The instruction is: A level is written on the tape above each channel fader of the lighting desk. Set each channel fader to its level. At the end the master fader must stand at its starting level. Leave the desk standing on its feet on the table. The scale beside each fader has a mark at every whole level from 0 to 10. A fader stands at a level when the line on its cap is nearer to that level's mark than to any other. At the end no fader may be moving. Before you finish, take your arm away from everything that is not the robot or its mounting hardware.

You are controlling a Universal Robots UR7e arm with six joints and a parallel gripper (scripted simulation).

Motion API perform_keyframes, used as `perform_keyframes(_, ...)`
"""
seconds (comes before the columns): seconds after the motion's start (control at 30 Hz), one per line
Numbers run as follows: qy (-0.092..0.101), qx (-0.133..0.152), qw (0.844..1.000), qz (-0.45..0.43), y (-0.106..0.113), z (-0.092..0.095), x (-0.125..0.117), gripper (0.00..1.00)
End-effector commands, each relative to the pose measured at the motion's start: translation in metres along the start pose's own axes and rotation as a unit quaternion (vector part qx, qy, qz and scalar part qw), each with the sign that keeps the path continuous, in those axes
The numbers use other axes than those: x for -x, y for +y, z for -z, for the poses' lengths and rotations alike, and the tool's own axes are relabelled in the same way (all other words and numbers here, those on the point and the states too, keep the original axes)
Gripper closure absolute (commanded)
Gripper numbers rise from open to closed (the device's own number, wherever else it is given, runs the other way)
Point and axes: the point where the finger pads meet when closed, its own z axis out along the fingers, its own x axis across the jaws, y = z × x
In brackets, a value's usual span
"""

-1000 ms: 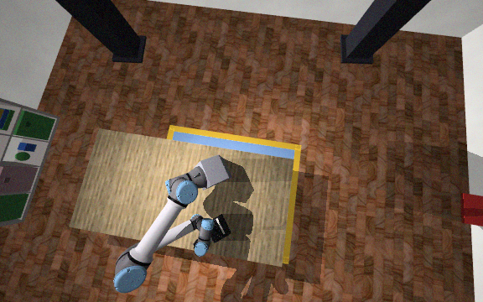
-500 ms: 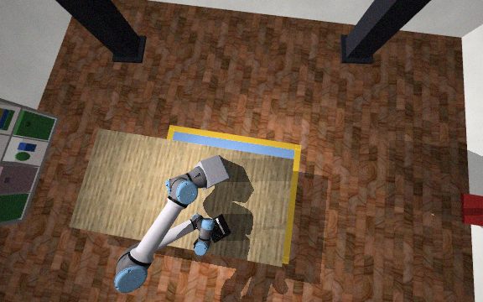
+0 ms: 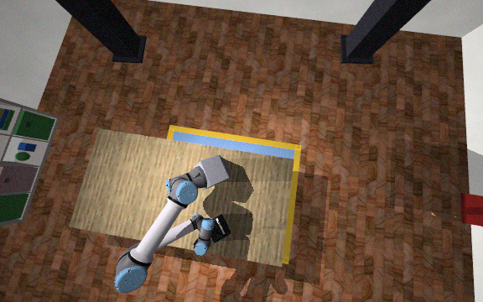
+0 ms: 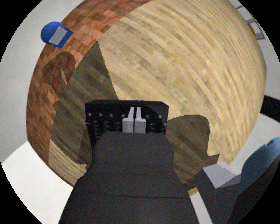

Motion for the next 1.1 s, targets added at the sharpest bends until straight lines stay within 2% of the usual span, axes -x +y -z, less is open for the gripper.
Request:
perform_keyframes(0.0, -0.001, 0.0, 1.0, -0.001, 0.0001, -0.0005, 0.0011, 1.0)
perform_keyframes(1.07, -0.001, 0.0, 1.0, -0.001, 0.0092, -0.0005, 0.0011, 1.0)
